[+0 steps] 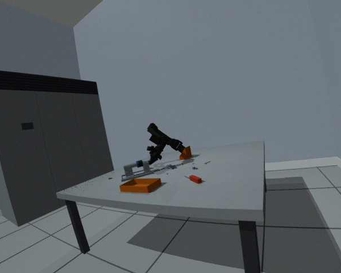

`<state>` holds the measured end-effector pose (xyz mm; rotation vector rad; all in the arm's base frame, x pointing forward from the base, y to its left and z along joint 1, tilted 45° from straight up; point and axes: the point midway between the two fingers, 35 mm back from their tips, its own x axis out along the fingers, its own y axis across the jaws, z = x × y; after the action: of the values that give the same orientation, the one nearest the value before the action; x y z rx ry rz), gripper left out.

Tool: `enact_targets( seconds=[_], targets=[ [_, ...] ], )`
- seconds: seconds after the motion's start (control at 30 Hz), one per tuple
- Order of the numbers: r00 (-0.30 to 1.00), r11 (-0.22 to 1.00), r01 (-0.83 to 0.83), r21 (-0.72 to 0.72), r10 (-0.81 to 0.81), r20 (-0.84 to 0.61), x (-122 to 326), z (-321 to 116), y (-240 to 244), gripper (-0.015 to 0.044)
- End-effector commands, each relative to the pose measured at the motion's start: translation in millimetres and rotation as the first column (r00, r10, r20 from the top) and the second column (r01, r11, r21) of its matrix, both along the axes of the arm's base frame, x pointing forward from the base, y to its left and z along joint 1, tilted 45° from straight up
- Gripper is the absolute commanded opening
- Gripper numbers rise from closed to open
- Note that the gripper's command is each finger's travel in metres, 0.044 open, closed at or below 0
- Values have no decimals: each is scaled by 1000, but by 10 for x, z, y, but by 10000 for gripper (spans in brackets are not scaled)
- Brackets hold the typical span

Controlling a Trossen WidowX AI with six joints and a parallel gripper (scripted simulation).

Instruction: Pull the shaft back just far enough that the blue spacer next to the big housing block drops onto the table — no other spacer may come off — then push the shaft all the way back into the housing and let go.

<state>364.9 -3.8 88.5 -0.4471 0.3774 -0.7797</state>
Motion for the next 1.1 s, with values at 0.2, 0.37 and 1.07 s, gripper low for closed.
enact_targets(
  seconds=[0.2,0.37,1.07],
  targets=[
    [1000,1000,-4,0,4,0,-20,-10,7,0],
    [1000,1000,-5,0,5,0,-52,-30,21,0],
    [1000,1000,-5,1,5,-1,-146,-88,62,0]
  ],
)
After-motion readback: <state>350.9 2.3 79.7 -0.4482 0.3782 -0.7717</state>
